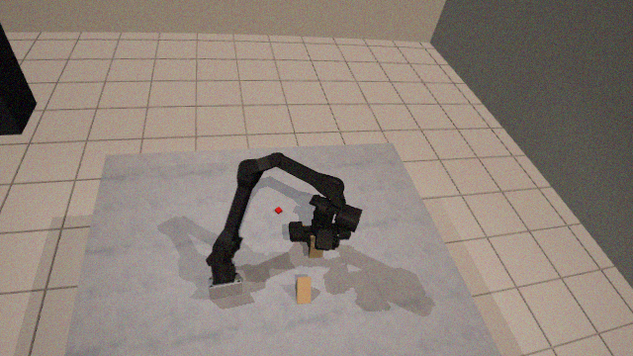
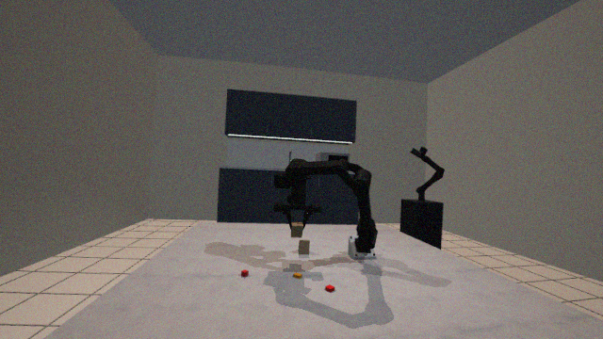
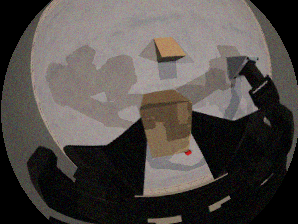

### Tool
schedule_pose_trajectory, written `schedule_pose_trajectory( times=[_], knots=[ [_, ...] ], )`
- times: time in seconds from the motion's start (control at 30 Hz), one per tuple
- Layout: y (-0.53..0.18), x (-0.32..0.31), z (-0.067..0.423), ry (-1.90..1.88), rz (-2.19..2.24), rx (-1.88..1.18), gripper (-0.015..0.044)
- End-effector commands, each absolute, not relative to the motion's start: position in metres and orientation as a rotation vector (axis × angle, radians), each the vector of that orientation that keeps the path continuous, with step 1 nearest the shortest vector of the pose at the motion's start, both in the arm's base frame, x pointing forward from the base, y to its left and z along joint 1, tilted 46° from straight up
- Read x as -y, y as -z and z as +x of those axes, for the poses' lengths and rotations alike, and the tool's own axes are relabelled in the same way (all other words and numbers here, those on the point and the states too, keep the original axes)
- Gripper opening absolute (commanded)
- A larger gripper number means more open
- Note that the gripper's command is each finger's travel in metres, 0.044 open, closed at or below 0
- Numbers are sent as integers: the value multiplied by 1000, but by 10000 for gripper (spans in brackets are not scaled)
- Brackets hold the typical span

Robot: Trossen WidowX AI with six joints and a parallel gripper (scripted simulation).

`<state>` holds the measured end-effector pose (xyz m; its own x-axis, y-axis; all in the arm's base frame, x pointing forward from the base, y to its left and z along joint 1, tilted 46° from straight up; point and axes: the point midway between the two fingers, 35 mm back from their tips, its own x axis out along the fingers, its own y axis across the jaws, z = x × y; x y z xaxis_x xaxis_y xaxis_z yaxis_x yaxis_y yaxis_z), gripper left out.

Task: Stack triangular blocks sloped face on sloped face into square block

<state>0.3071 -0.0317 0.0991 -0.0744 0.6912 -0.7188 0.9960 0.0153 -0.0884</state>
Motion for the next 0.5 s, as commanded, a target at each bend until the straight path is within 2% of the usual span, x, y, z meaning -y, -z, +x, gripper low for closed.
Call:
schedule_pose_trajectory(
  times=[0.0, 0.47],
  knots=[
    [-90, 50, 307, 834, 1720, -1807, 0],
    [-56, 110, 295, 848, 1720, -1801, 0]
  ],
)
